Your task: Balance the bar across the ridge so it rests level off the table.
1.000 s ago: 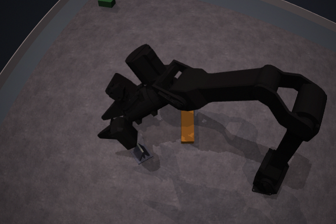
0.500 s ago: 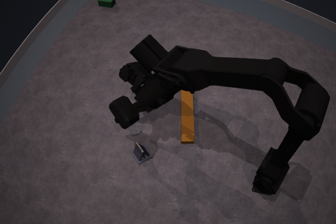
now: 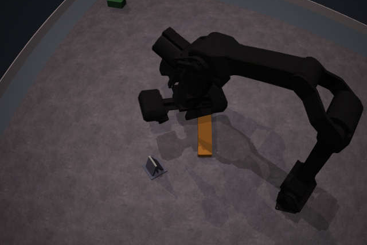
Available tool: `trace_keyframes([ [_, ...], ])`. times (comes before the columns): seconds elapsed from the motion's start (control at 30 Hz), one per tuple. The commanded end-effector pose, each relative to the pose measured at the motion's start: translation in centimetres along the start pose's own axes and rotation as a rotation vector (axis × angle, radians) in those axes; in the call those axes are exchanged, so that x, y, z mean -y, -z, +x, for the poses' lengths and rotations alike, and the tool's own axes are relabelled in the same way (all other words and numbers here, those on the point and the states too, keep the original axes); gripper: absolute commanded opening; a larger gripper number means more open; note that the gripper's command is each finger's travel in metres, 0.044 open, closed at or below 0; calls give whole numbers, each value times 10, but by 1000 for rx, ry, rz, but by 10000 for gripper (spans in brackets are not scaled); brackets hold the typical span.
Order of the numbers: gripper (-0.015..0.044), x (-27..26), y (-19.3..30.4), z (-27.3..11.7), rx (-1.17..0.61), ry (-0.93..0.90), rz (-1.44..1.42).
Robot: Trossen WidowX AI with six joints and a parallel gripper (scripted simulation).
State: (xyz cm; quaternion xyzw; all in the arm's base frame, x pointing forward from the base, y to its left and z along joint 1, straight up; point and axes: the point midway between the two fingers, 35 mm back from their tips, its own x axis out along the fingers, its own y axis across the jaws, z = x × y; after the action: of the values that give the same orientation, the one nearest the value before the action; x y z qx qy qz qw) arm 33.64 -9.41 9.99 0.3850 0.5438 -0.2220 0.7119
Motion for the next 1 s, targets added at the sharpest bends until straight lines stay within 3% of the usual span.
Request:
trace_keyframes([
  [0.0,315,15,1,-11,-10,85,98],
  [0.27,315,52,12,-36,-40,294,304],
  [0.4,315,55,13,-39,-42,312,320],
  [0.73,315,68,17,3,-42,312,320],
  [0.97,315,69,17,7,-42,312,320],
])
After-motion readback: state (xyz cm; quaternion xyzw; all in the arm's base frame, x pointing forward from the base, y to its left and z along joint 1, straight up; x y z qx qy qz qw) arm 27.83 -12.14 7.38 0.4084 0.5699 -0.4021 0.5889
